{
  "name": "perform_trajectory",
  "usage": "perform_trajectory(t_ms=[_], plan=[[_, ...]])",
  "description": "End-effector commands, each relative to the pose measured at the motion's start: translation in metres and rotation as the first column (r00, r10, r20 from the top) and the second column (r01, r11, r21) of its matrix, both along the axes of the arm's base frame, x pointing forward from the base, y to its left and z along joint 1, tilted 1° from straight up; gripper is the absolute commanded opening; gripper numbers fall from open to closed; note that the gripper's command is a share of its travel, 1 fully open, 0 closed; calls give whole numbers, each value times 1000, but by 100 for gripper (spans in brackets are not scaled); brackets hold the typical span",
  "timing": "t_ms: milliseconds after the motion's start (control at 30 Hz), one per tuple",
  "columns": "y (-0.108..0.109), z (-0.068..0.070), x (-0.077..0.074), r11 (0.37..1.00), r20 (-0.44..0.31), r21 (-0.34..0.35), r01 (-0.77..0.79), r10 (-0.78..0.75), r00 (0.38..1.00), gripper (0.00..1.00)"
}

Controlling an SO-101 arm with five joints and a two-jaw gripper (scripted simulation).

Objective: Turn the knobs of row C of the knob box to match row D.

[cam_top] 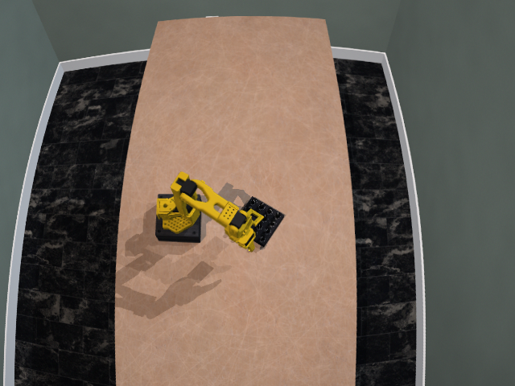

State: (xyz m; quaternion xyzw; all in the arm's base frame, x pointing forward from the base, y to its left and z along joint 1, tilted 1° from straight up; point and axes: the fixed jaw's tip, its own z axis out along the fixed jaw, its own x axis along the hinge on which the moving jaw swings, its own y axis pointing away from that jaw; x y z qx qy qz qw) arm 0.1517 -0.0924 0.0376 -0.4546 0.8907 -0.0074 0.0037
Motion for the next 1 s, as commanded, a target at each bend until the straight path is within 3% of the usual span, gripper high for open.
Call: perform_trajectory(t_ms=[0,100,267,600,667,967], plan=[[-7,3,-1,975,-4,6,220,-220,975,27],[-9,4,-1,962,-4,7,272,-272,962,27],[-17,6,-4,860,-3,9,511,-511,860,29],[-33,12,-11,533,-3,12,846,-846,533,33],[-33,12,-11,533,-3,12,846,-846,533,33],[-44,16,-17,215,-4,15,976,-977,215,36]])
